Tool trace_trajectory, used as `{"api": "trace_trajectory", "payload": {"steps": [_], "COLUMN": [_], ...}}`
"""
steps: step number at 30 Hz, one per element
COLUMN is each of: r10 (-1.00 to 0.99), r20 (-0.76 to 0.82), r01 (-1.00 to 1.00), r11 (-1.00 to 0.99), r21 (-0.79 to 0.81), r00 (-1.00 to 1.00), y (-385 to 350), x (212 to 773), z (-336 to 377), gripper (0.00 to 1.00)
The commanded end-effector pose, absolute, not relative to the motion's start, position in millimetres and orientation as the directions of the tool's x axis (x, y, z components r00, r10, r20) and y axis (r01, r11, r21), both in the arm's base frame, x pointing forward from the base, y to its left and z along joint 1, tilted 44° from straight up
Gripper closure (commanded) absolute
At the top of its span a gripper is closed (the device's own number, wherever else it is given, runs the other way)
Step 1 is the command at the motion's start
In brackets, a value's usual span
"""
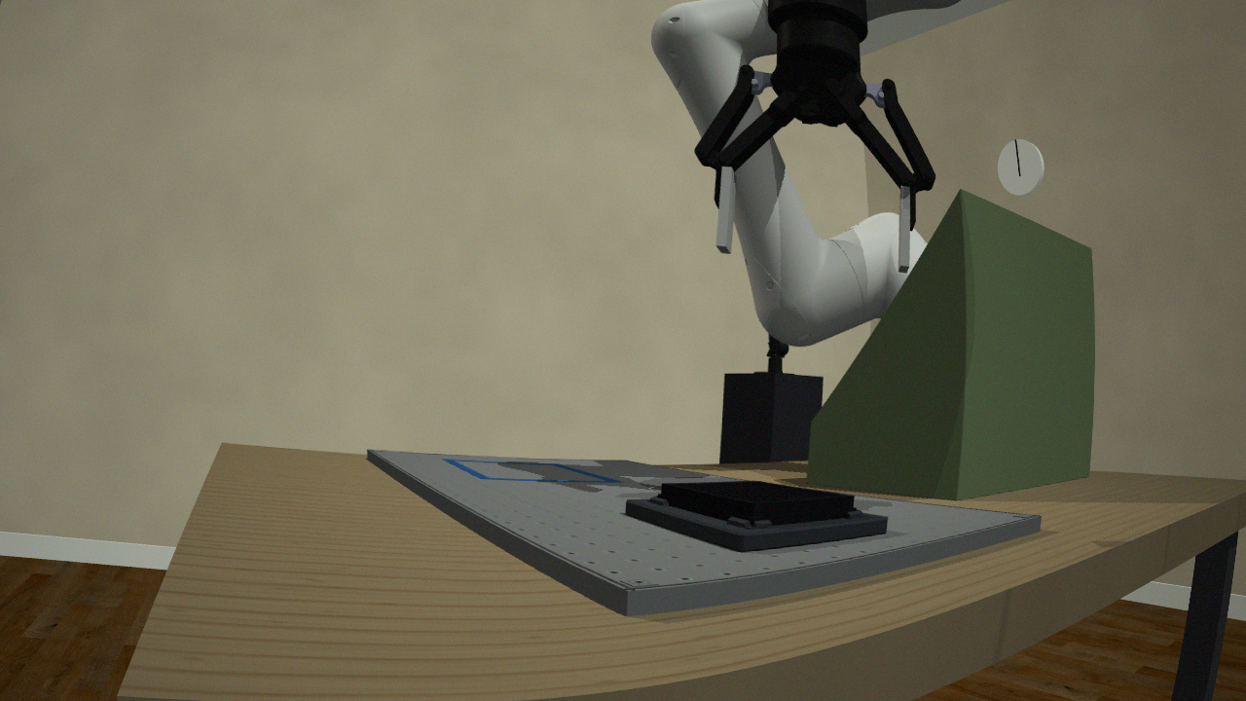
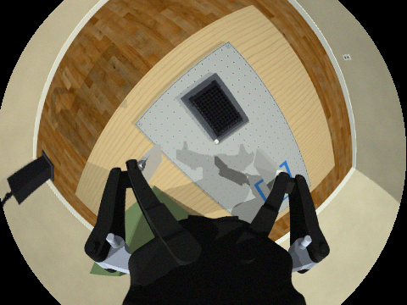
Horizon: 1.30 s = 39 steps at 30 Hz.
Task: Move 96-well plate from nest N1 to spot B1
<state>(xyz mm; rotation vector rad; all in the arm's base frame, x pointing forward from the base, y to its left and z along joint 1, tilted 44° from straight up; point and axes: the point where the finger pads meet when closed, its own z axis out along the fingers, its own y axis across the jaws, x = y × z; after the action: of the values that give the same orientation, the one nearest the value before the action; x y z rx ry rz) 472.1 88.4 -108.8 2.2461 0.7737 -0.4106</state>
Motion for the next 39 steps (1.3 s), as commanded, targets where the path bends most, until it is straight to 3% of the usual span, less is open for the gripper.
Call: {"api": "trace_trajectory", "payload": {"steps": [1, 26, 39], "r10": [0.46, 0.686, 0.689], "r20": [-0.545, -0.698, -0.699], "r01": [0.709, 0.971, 0.973], "r11": [-0.529, -0.231, -0.224], "r21": [0.466, 0.058, 0.049], "r00": [0.701, 0.205, 0.193], "y": [81, 22, 20], "x": [482, 527, 529], "z": [-120, -195, -198], "gripper": [0.0, 0.0, 0.0]}}
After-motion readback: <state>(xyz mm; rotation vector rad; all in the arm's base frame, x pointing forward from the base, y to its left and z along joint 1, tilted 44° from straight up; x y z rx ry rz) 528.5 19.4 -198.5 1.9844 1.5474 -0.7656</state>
